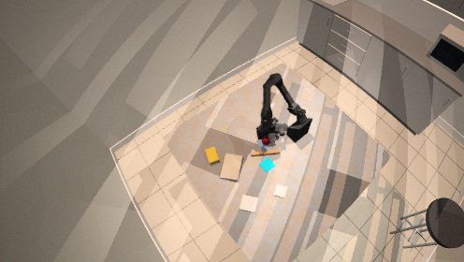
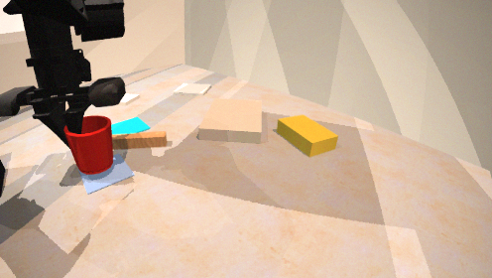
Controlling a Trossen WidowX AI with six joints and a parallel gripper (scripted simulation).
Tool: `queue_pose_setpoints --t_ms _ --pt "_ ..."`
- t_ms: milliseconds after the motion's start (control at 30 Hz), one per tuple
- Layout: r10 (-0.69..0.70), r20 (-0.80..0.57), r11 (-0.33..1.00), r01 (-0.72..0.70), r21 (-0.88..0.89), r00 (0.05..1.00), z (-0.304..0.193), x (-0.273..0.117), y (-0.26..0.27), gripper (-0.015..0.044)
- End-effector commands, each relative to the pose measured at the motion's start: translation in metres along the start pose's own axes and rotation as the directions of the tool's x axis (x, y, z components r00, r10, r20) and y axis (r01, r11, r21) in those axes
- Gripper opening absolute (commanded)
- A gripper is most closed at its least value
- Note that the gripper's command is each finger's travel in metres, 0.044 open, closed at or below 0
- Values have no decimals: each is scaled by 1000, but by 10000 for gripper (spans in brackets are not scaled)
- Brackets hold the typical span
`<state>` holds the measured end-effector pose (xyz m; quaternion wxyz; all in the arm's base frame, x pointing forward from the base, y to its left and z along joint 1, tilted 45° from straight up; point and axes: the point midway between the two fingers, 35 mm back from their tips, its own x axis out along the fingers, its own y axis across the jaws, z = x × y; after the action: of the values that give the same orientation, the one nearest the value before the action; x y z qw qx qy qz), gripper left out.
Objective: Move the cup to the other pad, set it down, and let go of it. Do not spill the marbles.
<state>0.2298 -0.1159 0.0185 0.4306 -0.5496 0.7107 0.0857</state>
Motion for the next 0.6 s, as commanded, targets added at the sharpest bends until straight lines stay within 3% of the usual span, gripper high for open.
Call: queue_pose_setpoints --t_ms 0,567 --pt "-13 7 1000 13 11 1000 0 -16 -2 0" --pt "-14 3 1000 14 8 1000 2 -33 6 0"
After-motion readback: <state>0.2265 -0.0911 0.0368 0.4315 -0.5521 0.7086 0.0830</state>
